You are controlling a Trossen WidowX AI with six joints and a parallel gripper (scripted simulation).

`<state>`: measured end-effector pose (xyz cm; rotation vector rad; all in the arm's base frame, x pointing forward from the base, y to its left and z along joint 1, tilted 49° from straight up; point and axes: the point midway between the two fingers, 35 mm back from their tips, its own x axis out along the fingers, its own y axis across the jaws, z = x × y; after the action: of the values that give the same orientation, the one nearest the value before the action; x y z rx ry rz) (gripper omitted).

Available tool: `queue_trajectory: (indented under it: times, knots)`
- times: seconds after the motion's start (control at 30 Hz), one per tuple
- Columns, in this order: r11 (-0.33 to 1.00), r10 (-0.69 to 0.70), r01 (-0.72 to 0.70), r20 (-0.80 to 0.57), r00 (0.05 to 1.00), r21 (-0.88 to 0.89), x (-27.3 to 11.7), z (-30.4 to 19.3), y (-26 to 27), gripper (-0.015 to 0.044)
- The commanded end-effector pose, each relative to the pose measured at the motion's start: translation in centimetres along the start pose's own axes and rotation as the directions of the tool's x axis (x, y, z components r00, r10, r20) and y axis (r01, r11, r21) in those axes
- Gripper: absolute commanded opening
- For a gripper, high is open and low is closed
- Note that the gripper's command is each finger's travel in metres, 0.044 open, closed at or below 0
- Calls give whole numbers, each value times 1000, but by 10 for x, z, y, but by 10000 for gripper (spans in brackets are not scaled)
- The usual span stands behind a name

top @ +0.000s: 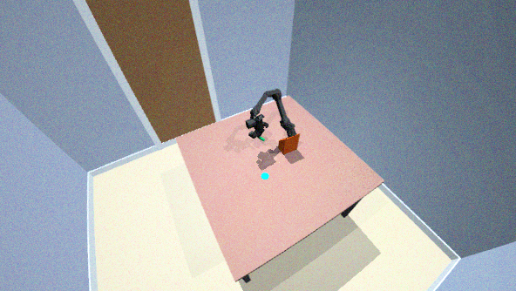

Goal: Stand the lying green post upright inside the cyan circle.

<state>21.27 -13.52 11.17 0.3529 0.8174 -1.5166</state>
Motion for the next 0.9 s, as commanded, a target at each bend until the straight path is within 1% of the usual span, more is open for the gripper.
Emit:
queue_trajectory:
  times: [0.0, 0.43, 0.87]
  knots:
    - [997, 4, -4, -8, 1000, -82, -2, -3, 9, 23]
    - [924, 17, -24, -21, 1000, -381, -9, -17, 43, 23]
    - [765, 26, -41, -33, 999, -643, -15, -37, 76, 23]
